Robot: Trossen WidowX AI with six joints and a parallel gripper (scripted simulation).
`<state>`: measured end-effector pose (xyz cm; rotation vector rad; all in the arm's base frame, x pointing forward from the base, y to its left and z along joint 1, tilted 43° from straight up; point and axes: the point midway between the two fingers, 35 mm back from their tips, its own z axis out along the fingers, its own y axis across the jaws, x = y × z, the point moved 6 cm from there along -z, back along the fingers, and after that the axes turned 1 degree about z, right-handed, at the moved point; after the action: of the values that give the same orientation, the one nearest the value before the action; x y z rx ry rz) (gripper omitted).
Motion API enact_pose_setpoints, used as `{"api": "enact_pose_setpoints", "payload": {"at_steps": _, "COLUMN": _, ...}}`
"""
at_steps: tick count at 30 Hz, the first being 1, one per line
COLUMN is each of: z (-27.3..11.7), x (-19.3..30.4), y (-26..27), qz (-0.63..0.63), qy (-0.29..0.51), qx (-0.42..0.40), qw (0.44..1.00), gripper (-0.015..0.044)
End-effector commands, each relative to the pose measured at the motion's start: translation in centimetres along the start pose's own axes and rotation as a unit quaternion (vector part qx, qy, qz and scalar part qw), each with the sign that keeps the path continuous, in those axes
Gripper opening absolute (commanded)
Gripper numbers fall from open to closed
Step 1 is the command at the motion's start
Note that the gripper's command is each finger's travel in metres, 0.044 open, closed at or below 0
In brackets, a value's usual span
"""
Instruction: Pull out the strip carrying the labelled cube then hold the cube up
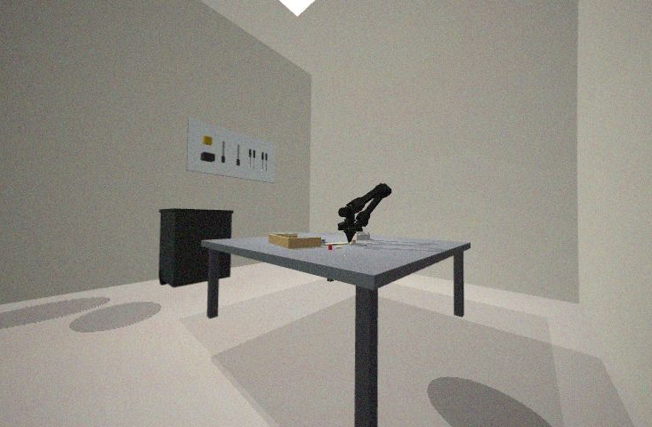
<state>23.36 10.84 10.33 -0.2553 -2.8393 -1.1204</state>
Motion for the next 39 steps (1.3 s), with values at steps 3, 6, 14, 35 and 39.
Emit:
{"api": "enact_pose_setpoints", "payload": {"at_steps": 3, "z": 0.6, "x": 0.7, "y": -0.3, "qz": 0.006, "qy": 0.015, "qx": 0.005, "qw": 1.0, "gripper": 0.0}}
{"api": "enact_pose_setpoints", "payload": {"at_steps": 6, "z": 0.6, "x": 0.7, "y": -0.3, "qz": 0.006, "qy": 0.015, "qx": 0.005, "qw": 1.0, "gripper": 0.0}}
{"api": "enact_pose_setpoints", "payload": {"at_steps": 14, "z": 0.6, "x": 0.7, "y": -0.3, "qz": 0.006, "qy": 0.015, "qx": 0.005, "qw": 1.0, "gripper": 0.0}}
{"api": "enact_pose_setpoints", "payload": {"at_steps": 35, "z": -4.4, "x": -5.1, "y": 0.2, "qz": -0.04, "qy": 0.014, "qx": 0.005, "qw": 0.999, "gripper": 0.0289}}
{"api": "enact_pose_setpoints", "payload": {"at_steps": 39, "z": -4.6, "x": -6.8, "y": 0.3, "qz": -0.04, "qy": 0.014, "qx": 0.006, "qw": 0.999, "gripper": 0.0394}}
